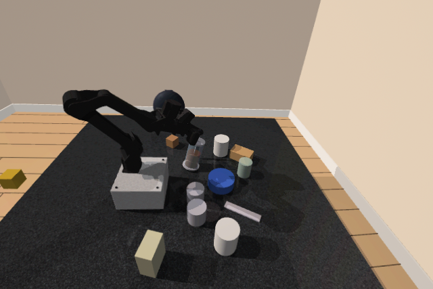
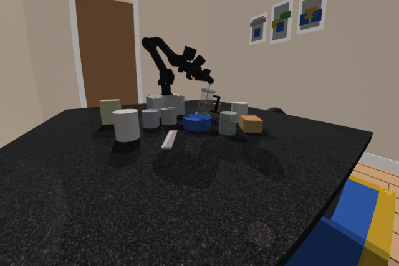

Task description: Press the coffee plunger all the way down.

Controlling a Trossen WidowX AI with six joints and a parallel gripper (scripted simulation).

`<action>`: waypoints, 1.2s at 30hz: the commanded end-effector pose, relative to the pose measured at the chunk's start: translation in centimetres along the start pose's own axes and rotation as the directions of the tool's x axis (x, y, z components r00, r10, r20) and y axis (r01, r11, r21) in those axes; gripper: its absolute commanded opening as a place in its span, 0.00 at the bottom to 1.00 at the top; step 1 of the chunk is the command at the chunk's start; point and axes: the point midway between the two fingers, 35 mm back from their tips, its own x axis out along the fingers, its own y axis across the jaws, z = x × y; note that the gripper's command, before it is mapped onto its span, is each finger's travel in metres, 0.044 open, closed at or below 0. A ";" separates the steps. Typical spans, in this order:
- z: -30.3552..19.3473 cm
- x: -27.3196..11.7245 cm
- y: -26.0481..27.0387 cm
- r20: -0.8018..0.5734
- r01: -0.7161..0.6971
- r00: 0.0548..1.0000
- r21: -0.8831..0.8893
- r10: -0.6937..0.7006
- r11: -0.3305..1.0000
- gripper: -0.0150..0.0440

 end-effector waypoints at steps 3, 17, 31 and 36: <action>-1.7 0.6 0.0 -0.063 -0.001 0.998 -0.011 0.000 1.000 0.48; -1.4 1.1 0.0 -0.063 -0.001 0.998 -0.011 0.000 1.000 0.48; -1.1 1.5 0.0 -0.062 -0.001 0.998 -0.011 0.000 1.000 0.48; -1.0 1.6 0.0 -0.062 -0.001 0.998 -0.011 0.000 1.000 0.48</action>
